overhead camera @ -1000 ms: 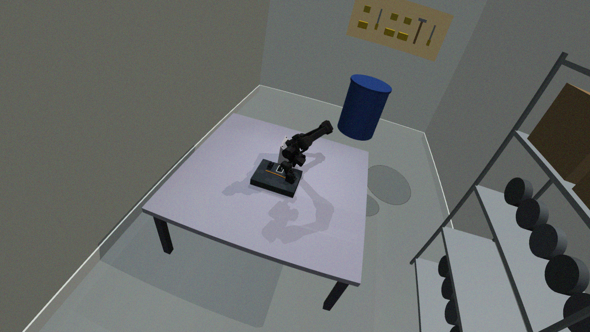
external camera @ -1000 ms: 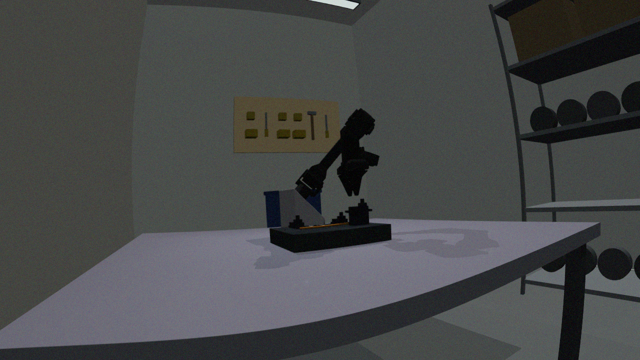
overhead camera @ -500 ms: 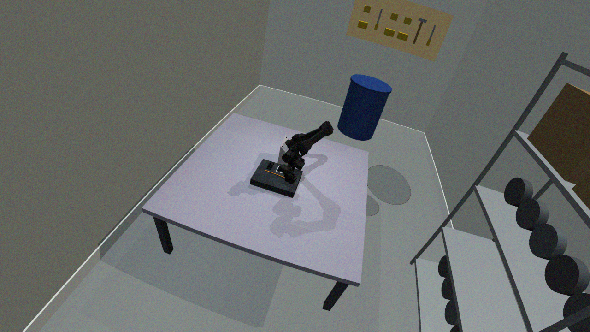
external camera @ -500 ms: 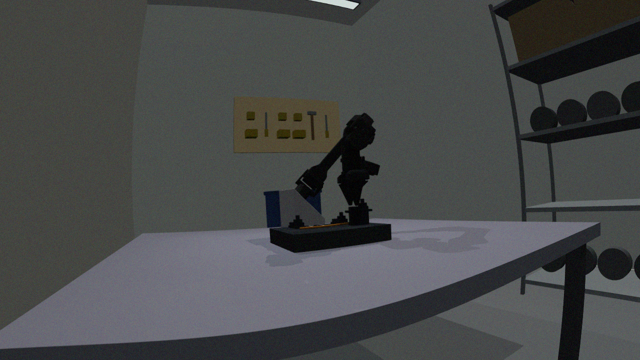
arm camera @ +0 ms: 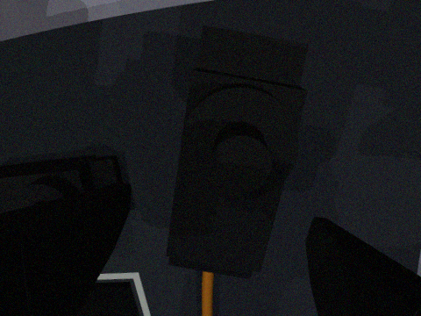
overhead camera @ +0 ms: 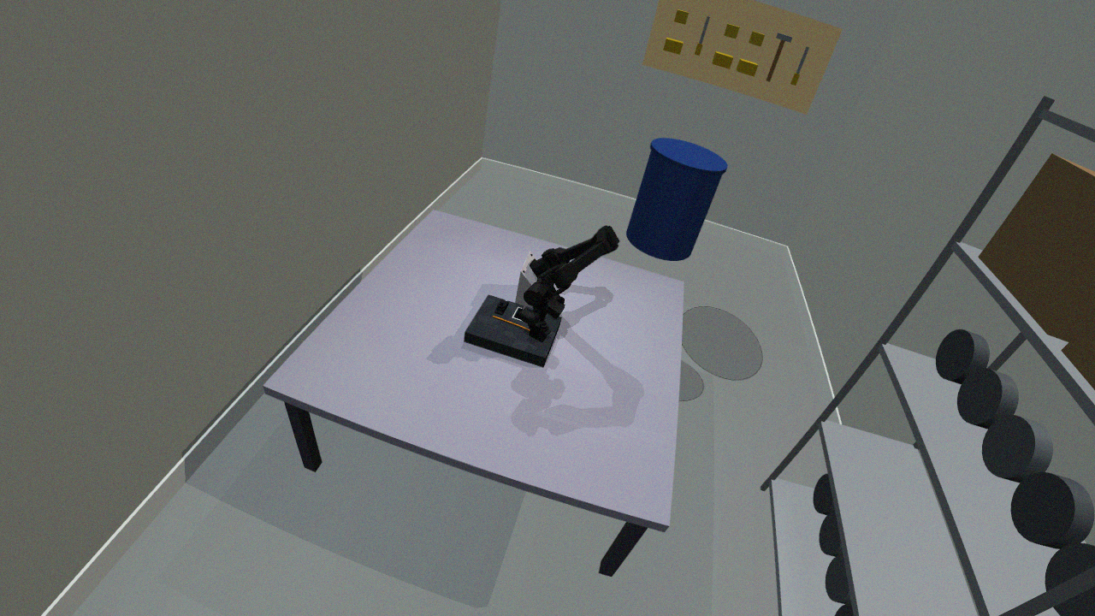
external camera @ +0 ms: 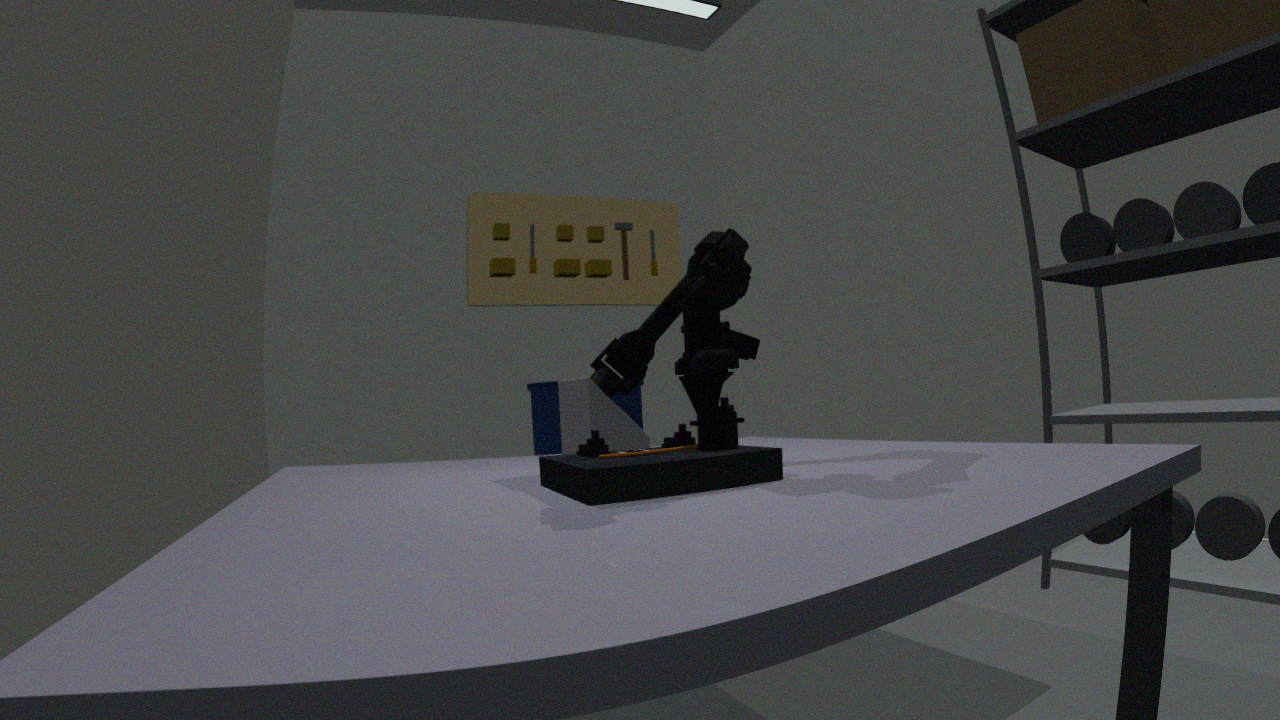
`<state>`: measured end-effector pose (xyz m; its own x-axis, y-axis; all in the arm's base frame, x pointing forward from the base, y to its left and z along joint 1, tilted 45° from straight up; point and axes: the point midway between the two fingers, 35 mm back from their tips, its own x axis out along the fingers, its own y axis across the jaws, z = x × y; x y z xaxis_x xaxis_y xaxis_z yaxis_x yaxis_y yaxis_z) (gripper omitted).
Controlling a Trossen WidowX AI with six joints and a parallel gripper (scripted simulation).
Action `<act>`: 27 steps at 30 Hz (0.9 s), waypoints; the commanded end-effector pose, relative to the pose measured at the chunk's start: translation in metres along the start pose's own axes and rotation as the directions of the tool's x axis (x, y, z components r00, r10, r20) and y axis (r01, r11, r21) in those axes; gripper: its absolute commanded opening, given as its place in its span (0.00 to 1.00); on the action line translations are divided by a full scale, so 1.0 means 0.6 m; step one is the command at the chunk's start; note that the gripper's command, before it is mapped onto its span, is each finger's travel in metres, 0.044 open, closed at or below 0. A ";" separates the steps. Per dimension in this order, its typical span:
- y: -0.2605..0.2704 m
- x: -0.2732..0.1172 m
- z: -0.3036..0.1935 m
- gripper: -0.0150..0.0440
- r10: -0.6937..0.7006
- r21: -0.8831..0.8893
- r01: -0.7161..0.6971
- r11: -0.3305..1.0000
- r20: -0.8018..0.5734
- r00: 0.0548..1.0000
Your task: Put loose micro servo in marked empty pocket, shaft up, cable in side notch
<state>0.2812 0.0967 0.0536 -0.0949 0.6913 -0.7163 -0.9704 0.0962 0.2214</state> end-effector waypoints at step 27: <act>0.013 -0.049 -0.004 0.25 0.000 0.003 0.000 1.000 0.002 1.000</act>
<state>0.2763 0.0773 0.0726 -0.1006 0.6946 -0.7124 -0.9680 0.0971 0.2314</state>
